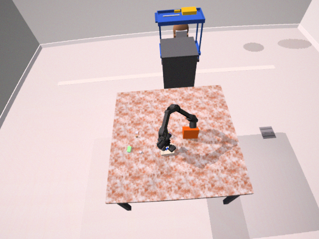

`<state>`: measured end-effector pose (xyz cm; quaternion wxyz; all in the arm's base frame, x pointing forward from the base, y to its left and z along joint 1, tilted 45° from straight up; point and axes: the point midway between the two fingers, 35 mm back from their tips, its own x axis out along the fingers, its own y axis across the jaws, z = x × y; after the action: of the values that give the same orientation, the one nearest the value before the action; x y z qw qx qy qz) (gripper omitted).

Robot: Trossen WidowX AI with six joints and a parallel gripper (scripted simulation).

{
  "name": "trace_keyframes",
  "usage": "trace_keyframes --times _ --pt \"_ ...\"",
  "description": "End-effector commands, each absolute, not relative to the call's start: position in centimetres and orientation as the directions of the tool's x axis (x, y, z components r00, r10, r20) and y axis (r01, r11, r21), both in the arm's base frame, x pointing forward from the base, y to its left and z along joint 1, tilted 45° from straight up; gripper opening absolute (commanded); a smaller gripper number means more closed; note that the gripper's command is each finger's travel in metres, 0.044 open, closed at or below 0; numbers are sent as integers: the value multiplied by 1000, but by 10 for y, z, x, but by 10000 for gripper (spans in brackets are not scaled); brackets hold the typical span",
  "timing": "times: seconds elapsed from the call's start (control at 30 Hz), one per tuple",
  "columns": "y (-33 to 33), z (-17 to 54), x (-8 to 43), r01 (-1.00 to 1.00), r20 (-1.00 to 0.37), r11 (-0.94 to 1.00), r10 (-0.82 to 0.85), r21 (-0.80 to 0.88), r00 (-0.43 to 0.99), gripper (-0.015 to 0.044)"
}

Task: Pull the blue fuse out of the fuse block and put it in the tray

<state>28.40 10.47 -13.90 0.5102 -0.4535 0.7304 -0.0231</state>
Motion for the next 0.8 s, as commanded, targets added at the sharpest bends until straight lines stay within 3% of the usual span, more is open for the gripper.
trace_keyframes --times 0.0,0.77 --pt "113 -131 285 -640 -724 587 -686 -496 -67 330" --pt "129 -114 285 -649 -718 577 -692 -496 -67 330"
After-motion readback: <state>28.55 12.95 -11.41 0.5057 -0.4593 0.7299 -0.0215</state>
